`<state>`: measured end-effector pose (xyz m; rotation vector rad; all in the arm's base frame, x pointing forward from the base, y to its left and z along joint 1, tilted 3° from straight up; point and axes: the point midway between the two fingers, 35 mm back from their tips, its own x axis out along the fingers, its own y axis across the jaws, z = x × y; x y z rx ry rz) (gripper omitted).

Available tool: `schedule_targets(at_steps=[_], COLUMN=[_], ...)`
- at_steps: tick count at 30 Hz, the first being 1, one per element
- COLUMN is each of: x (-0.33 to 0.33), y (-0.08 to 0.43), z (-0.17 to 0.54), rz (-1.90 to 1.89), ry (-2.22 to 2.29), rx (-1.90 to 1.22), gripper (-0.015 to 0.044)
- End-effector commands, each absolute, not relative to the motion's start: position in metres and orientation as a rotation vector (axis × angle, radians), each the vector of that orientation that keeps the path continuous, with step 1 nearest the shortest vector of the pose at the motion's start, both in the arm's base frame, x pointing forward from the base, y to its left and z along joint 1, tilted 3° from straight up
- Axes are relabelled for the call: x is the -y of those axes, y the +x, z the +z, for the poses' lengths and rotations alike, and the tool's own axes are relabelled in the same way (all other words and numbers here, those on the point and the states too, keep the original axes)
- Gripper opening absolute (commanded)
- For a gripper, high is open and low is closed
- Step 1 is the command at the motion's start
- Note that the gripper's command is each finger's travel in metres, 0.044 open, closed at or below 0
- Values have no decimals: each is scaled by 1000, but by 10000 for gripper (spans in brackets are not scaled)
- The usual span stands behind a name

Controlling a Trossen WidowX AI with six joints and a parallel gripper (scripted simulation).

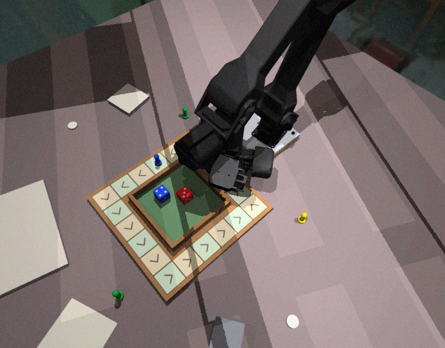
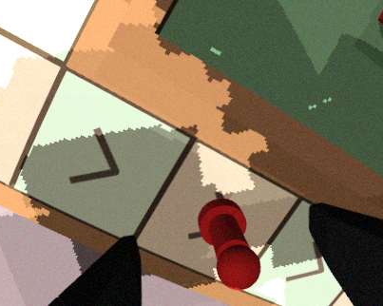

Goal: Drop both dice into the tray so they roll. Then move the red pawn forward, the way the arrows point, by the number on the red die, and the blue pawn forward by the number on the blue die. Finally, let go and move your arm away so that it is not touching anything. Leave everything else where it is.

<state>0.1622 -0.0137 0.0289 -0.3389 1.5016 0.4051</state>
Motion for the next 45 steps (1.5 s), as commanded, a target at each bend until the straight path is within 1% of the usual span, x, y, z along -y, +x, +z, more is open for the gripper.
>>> schedule_targets(at_steps=[1,4,8,11,14,20,23,25,32,45], x=[14,14,16,16,30,110,154,164,165,164], y=[162,163,160,160,172,211,222,224,223,224], z=[29,37,75,77,80,84,80,78,77,53], rz=[405,403,403,403,318,-33,-197,-235,-235,-235], ry=[-339,-337,-334,-334,-250,99,263,301,301,301], rx=[-1501,-1502,-1506,-1507,-1522,-1548,-1540,-1536,-1536,-1536], gripper=[368,440,440,440,361,204,200,200,200,200])
